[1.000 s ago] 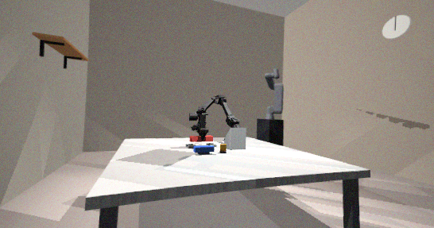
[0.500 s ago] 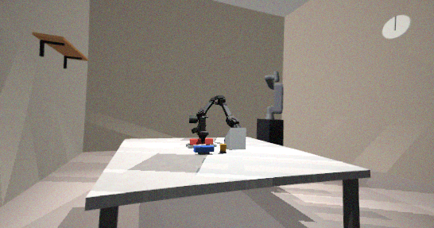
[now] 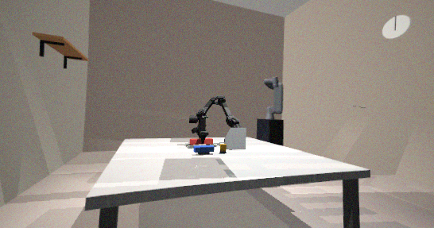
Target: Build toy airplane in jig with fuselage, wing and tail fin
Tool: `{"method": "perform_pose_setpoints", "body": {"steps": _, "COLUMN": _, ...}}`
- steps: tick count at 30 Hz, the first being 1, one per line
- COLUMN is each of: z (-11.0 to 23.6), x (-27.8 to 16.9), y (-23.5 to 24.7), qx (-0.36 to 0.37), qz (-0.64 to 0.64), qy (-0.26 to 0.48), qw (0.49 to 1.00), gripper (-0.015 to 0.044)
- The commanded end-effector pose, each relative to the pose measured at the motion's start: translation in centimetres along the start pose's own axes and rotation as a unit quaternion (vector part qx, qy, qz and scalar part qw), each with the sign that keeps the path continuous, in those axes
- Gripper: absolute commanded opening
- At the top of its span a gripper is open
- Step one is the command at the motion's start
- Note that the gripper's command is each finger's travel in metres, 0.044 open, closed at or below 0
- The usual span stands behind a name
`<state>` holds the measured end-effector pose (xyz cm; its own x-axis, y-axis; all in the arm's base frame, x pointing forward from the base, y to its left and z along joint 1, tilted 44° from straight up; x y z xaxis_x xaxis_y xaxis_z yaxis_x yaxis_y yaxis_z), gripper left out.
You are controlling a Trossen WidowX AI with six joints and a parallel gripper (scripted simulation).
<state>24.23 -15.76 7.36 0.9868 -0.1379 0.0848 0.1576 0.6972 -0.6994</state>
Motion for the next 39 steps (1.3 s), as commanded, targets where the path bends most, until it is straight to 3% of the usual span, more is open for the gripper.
{"method": "perform_pose_setpoints", "body": {"steps": 1, "z": 0.0, "x": 0.0, "y": 0.0, "qx": 0.000, "qz": 0.000, "qy": 0.000, "qw": 1.000, "gripper": 0.0236}}
{"method": "perform_pose_setpoints", "body": {"steps": 9, "z": 0.0, "x": 0.0, "y": 0.0, "qx": 0.000, "qz": 0.000, "qy": 0.000, "qw": 1.000, "gripper": 0.0440}}
{"method": "perform_pose_setpoints", "body": {"steps": 17, "z": 1.0, "x": 0.2, "y": 0.1, "qx": 0.002, "qz": 0.000, "qy": -0.001, "qw": 1.000, "gripper": 0.0440}}
{"method": "perform_pose_setpoints", "body": {"steps": 24, "z": 10.5, "x": 0.0, "y": 0.0, "qx": 0.005, "qz": 0.002, "qy": -0.003, "qw": 1.000, "gripper": 0.0440}}
{"method": "perform_pose_setpoints", "body": {"steps": 34, "z": 10.3, "x": 0.5, "y": 0.9, "qx": 0.005, "qz": 0.024, "qy": -0.003, "qw": 1.000, "gripper": 0.0440}}
{"method": "perform_pose_setpoints", "body": {"steps": 39, "z": 10.8, "x": 3.6, "y": 6.1, "qx": 0.015, "qz": 0.025, "qy": -0.005, "qw": 1.000, "gripper": 0.0440}}
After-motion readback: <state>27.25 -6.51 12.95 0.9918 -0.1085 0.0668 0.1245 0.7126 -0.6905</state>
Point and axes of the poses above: the point midway between the two fingers, 35 mm back from their tips, its own z axis back along the fingers, its own y axis across the jaws, x = y × z, the point moved 2 cm from there along z, back along the fingers
